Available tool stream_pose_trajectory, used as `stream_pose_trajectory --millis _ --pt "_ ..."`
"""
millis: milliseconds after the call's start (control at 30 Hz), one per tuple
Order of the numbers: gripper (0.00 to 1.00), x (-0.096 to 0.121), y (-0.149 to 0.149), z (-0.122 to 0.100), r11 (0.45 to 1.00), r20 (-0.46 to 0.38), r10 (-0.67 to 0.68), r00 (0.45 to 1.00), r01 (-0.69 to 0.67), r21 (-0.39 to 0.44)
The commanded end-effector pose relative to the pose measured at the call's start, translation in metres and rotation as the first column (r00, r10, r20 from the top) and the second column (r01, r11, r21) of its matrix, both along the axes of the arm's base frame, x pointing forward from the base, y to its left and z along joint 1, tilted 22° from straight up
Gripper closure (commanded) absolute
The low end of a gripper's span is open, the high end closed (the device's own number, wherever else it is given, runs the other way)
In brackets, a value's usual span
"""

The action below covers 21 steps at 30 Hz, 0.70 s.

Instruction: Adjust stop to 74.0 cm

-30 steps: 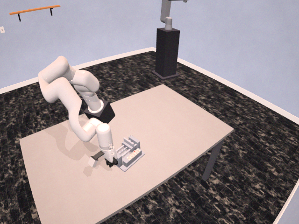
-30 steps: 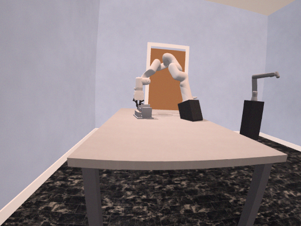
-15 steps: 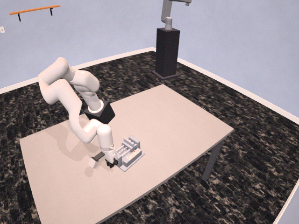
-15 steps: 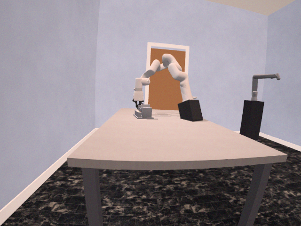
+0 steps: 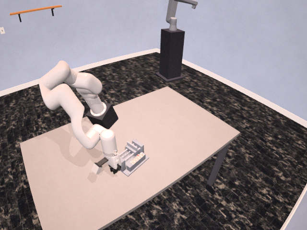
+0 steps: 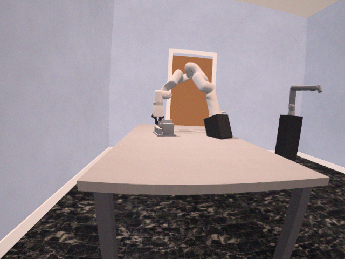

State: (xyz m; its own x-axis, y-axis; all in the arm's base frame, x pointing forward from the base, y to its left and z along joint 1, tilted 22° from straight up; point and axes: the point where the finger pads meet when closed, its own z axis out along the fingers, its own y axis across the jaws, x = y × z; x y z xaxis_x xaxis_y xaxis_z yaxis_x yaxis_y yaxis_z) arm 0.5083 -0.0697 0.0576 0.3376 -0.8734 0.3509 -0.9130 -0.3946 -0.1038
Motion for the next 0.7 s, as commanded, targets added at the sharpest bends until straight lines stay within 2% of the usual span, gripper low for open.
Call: stream_pose_trajectory --millis 0,667 --pt "0.94 0.001 -0.001 -0.002 1.000 0.000 0.000 1.000 0.000 -0.002" --pt "0.94 -0.001 -0.010 -0.024 1.000 0.000 0.000 1.000 0.000 -0.002"
